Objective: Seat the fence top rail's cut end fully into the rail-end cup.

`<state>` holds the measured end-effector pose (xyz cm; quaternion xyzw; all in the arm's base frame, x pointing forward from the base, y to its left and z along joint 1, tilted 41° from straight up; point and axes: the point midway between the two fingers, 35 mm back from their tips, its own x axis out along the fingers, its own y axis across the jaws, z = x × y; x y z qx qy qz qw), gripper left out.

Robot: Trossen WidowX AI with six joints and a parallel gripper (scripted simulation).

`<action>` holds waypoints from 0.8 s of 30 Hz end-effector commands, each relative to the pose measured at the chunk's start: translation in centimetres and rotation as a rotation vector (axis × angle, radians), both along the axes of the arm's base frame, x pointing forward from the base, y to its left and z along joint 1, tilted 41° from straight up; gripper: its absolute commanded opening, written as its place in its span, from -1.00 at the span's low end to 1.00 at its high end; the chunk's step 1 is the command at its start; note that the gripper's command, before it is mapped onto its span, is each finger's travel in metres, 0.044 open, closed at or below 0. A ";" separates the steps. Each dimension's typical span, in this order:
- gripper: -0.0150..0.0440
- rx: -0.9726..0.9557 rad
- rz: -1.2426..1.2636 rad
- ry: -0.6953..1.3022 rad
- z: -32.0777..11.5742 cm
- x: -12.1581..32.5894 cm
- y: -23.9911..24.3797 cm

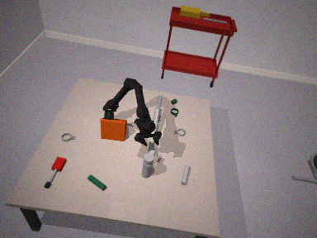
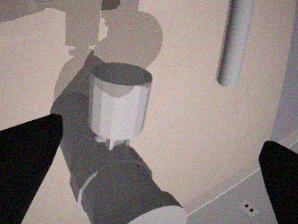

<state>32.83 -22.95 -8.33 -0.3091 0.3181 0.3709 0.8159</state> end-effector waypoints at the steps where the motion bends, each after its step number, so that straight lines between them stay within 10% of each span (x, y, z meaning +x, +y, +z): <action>1: 1.00 0.019 0.008 0.022 -2.9 -0.3 2.5; 24: 1.00 0.018 0.008 0.022 -4.9 1.0 3.5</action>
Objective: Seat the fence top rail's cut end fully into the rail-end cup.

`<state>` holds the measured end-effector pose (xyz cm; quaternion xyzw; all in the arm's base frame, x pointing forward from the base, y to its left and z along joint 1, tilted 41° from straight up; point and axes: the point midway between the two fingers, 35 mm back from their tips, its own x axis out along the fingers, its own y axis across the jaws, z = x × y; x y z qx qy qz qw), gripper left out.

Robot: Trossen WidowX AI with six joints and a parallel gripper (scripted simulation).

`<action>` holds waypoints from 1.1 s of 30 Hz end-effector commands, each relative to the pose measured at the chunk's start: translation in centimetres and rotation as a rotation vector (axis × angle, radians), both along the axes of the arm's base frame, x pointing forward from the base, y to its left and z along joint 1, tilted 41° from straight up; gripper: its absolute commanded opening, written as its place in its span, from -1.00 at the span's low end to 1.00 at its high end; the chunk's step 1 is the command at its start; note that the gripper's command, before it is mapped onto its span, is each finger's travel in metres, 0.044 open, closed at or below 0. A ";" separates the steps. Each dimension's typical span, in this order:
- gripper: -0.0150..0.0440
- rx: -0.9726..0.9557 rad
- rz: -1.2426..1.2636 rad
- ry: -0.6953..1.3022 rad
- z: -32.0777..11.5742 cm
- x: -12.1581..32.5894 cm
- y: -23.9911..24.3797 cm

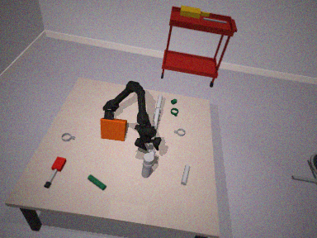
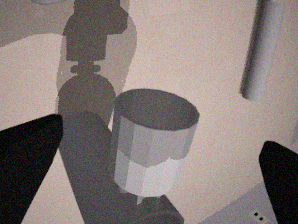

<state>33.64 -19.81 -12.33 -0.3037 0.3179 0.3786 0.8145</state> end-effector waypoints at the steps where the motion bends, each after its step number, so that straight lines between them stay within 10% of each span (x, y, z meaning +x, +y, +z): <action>1: 1.00 0.005 -0.002 0.013 -1.0 0.3 0.5; 33: 1.00 0.008 -0.002 0.010 -4.3 2.5 2.6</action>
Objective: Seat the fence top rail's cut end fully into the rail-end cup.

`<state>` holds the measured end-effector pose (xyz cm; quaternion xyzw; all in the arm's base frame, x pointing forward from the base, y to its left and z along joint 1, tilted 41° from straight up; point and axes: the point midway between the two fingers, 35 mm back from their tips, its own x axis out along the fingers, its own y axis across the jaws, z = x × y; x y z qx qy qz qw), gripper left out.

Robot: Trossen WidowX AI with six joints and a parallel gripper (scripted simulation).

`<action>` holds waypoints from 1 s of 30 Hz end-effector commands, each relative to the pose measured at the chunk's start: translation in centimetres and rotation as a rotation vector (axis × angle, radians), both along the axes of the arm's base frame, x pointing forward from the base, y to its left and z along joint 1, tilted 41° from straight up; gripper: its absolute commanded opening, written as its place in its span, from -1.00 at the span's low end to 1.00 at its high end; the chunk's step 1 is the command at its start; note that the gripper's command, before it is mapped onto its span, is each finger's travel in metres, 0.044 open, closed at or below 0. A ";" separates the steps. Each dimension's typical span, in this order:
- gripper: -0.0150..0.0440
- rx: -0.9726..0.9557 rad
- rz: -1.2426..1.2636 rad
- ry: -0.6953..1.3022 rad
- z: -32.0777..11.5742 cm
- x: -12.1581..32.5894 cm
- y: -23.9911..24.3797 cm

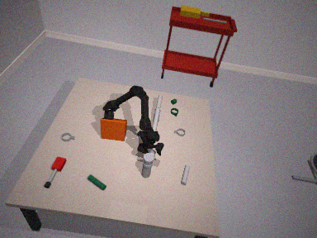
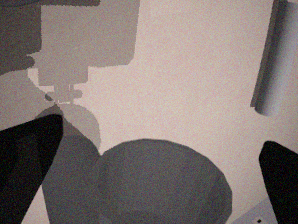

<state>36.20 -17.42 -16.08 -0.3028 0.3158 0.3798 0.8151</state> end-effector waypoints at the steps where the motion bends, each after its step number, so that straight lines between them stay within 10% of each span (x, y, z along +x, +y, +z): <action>1: 1.00 0.004 -0.004 0.012 -0.5 -0.1 0.2; 20: -0.49 0.003 0.007 0.002 -0.5 -0.2 0.2; 30: -0.49 0.001 0.048 -0.031 -0.5 -0.7 0.3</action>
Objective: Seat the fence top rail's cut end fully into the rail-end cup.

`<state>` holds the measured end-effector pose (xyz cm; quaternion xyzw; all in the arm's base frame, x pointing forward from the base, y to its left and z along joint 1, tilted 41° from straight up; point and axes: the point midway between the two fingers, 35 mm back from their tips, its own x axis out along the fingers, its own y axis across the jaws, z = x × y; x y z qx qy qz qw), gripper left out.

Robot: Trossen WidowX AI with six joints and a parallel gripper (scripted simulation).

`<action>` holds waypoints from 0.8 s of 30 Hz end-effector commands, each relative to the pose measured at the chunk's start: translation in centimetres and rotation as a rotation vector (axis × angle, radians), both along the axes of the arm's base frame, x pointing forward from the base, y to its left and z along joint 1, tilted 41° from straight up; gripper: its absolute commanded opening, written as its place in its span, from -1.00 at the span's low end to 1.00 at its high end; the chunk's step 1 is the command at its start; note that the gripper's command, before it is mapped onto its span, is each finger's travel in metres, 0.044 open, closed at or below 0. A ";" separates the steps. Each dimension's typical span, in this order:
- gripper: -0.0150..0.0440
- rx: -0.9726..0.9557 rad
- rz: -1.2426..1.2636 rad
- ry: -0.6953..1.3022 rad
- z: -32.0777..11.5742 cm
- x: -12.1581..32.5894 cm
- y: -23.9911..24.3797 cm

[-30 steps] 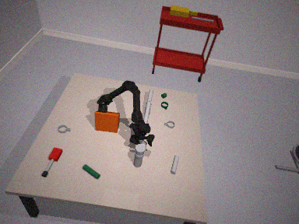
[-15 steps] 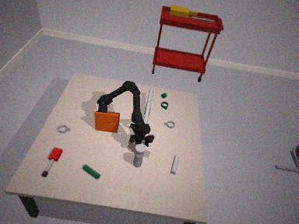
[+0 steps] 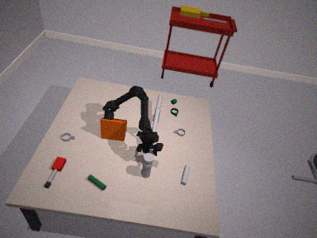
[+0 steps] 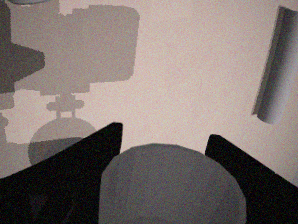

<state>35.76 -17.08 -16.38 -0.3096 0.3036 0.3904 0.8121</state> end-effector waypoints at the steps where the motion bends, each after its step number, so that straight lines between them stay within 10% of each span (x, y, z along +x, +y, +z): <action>1: -0.49 -0.002 0.019 -0.016 -0.1 -0.3 0.0; 24: -0.49 -0.006 0.102 -0.084 -0.1 -1.3 0.1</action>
